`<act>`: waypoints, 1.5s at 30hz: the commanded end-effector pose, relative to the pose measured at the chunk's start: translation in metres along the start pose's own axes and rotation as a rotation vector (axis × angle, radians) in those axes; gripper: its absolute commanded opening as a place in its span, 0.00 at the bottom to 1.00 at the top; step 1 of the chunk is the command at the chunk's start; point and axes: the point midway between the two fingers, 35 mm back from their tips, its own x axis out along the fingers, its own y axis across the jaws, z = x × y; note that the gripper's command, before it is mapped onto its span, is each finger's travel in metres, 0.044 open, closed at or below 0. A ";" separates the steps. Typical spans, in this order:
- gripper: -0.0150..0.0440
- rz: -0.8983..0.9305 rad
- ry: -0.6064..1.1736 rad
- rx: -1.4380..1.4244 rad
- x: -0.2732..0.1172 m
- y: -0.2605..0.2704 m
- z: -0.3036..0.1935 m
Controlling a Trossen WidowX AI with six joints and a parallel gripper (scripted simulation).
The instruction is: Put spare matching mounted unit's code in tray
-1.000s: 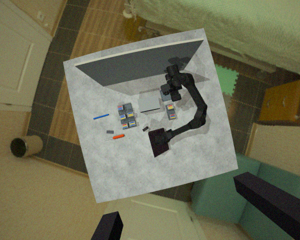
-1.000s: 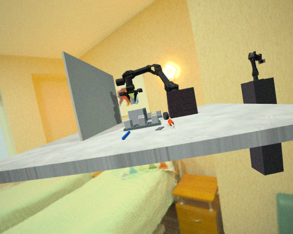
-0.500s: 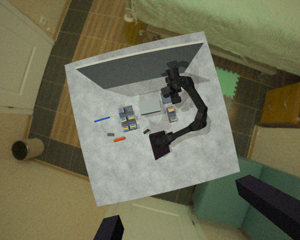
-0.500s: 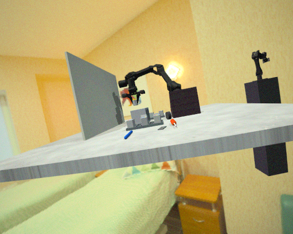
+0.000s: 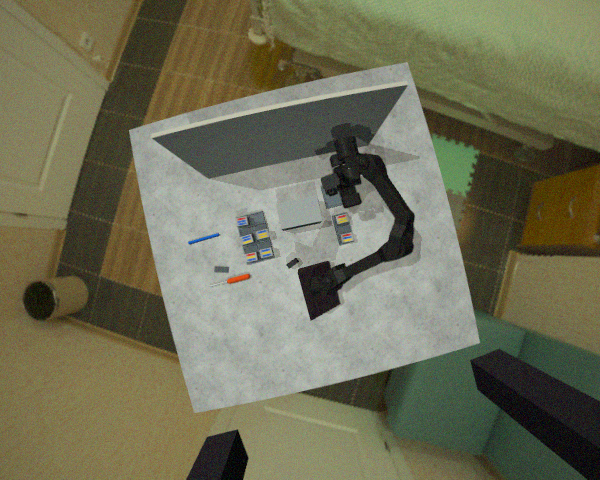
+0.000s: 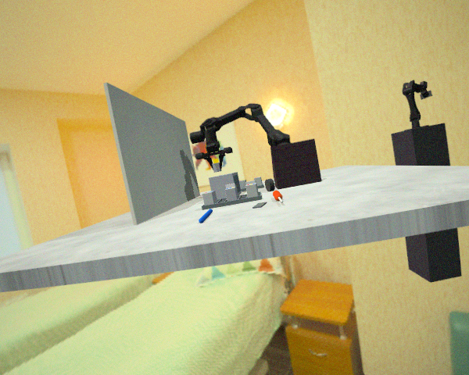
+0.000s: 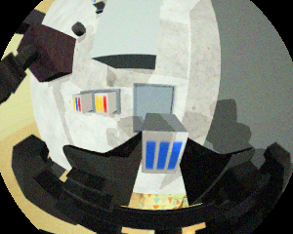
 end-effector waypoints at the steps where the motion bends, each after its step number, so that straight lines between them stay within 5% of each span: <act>1: 0.25 0.001 -0.004 -0.007 0.004 0.000 0.002; 45: 0.25 0.000 -0.003 -0.007 0.046 -0.001 0.001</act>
